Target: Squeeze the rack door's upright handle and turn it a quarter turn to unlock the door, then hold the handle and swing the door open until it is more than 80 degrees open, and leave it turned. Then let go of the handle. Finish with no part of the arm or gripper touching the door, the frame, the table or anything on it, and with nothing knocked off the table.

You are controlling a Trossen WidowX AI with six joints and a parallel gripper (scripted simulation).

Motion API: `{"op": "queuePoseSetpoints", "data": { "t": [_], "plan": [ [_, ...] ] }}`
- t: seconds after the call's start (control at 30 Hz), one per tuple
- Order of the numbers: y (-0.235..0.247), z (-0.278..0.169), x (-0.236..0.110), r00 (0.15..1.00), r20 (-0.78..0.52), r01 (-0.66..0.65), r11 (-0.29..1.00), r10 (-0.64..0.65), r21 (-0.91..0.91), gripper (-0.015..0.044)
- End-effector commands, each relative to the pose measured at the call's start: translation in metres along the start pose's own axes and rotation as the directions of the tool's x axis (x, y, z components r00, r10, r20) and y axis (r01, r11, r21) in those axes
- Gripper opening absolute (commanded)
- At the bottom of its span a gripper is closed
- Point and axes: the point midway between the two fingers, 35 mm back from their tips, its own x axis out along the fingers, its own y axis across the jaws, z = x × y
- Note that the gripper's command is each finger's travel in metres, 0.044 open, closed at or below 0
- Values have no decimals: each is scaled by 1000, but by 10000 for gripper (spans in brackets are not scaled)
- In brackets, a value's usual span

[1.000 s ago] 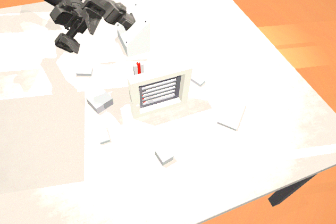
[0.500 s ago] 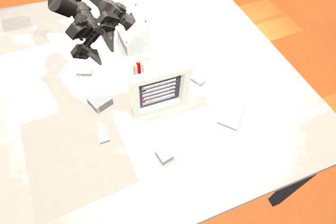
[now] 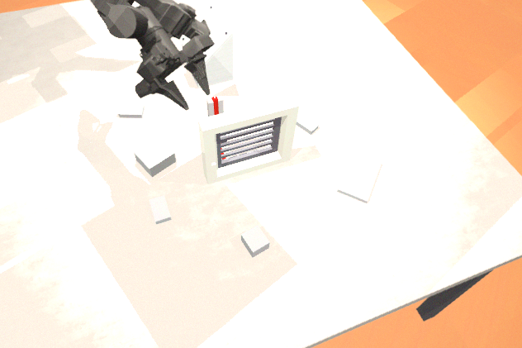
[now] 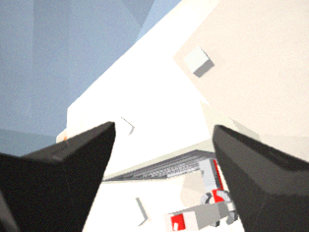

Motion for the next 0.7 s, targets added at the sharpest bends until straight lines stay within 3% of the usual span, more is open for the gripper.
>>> {"op": "queuePoseSetpoints", "data": {
  "t": [0.0, 0.33, 0.67],
  "plan": [
    [4, -11, 8, 995, -88, 46, 999, -47, -17, 285],
    [10, -39, 19, 935, -293, 172, 978, -200, -121, 285],
    [13, -61, 21, 824, -420, 278, 917, -380, -285, 285]
  ]
}}
